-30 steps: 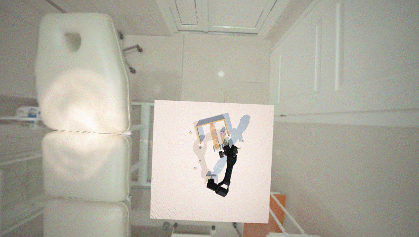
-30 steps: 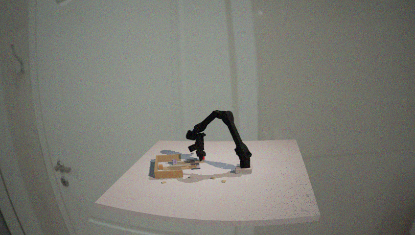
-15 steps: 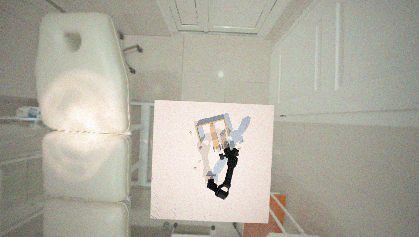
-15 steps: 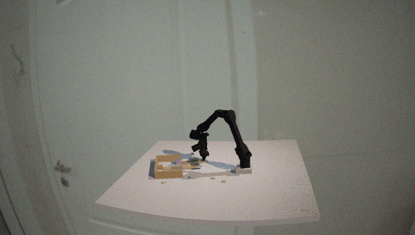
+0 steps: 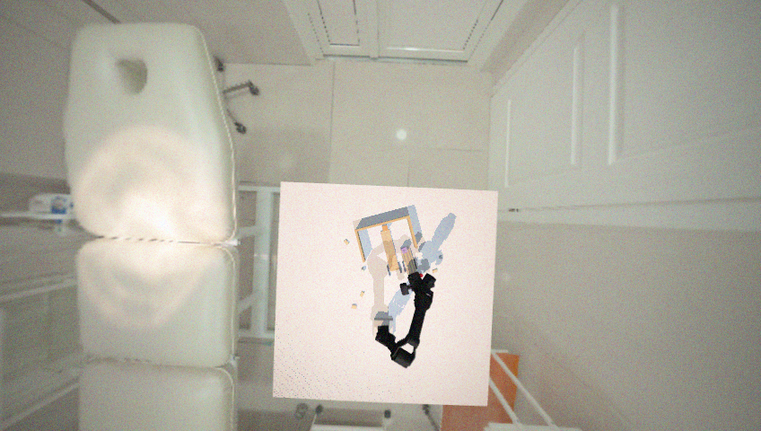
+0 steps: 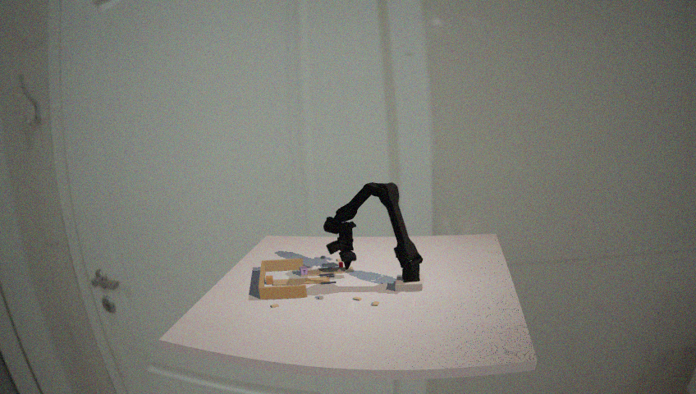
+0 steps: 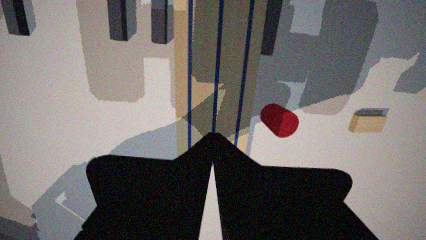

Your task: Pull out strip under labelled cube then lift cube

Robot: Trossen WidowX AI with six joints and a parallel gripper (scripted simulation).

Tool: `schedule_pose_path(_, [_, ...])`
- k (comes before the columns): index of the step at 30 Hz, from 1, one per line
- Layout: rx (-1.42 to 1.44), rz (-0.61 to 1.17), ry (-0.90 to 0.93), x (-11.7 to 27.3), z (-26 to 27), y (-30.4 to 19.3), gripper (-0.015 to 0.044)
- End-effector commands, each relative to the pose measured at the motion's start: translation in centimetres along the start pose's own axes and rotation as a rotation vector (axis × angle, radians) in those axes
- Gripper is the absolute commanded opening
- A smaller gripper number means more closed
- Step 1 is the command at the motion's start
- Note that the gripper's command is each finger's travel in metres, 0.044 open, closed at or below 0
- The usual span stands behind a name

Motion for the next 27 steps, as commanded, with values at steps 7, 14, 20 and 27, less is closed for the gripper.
schedule_pose_path(7, [-0.008, 0.026, 0.009, -0.6, -0.3, -2.1, 0.0])
schedule_pose_path(14, [-0.008, 0.027, 0.009, -0.5, -0.5, -3.3, 0.0])
schedule_pose_path(20, [-0.008, 0.027, 0.008, -0.5, -0.7, -4.1, 0.0])
schedule_pose_path(27, [-0.008, 0.028, 0.008, -0.5, -0.9, -5.2, 0.0])
Point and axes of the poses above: the point midway between the two fingers, 35 mm back from their tips, its own x axis back along the fingers, its own z axis across the jaws, y = z × x, the point moved 10 cm from there along x, back along the fingers, and after that the axes turned 11 degrees about -x, right-handed, at the moved point
